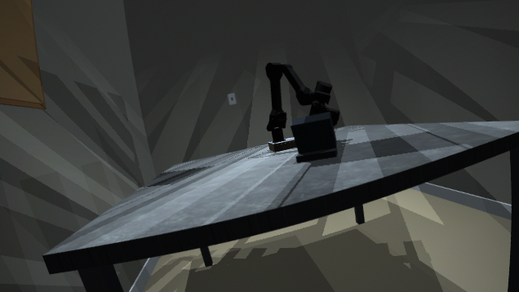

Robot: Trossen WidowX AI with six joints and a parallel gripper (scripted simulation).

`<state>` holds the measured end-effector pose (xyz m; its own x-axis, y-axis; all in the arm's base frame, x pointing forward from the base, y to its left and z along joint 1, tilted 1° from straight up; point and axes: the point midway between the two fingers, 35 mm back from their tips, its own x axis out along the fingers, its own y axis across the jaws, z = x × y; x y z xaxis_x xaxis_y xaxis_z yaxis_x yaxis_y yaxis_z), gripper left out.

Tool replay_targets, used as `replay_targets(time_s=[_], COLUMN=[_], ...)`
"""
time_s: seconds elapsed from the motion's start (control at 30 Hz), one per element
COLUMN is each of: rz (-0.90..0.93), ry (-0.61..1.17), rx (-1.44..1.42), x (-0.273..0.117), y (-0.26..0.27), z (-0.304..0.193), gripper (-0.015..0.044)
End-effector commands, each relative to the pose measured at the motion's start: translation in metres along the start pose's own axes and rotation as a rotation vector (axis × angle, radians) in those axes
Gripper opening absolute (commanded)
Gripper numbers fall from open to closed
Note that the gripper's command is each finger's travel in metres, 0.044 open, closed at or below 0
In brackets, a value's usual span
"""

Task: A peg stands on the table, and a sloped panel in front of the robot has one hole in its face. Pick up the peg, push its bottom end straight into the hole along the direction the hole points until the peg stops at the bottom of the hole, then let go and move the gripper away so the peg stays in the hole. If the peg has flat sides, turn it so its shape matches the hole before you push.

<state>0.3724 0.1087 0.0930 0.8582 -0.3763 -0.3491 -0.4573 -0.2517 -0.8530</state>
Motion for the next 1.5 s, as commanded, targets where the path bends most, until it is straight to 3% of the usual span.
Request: replay_targets(time_s=[0.0, 1.47], rz=[0.003, 0.000], ry=[-0.002, 0.002], rx=[-0.009, -0.002], x=[0.004, 0.028], y=[0.002, 0.001], z=[0.001, 0.000], gripper=[0.0000, 0.0000])
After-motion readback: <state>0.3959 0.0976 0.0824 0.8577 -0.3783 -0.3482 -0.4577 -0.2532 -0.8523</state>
